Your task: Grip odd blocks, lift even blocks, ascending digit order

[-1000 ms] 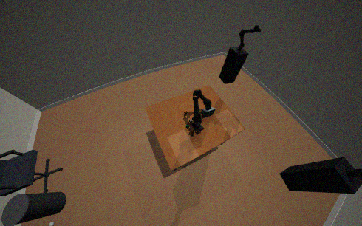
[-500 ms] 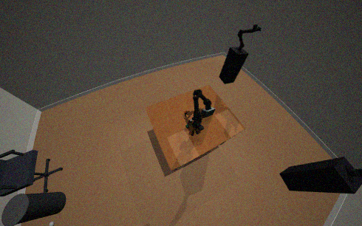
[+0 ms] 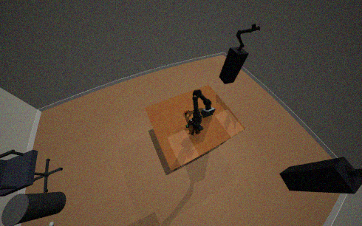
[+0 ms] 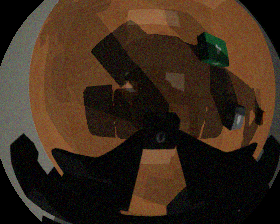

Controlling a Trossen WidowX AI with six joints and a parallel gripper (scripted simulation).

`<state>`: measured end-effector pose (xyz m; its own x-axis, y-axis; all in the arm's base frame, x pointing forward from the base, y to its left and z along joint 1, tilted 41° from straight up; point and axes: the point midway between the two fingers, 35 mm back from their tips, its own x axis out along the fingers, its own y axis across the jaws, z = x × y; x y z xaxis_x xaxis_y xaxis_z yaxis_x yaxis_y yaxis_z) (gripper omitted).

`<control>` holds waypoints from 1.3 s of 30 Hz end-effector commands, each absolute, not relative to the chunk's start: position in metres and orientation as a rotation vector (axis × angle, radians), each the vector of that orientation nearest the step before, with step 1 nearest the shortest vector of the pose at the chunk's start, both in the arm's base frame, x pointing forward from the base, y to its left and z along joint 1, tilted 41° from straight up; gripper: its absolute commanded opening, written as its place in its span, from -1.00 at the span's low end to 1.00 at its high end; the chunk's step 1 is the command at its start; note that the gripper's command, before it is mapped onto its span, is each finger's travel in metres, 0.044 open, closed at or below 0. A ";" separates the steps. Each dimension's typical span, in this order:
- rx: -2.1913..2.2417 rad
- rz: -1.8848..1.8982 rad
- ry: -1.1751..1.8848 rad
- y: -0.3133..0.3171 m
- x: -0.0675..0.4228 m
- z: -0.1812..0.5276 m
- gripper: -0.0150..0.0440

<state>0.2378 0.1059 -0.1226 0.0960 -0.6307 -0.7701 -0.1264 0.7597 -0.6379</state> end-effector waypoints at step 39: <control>-0.674 -0.418 1.465 0.177 0.224 -0.037 0.06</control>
<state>0.2244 0.1693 -0.0511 0.0874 -0.6442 -0.7598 -0.1509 0.7454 -0.6493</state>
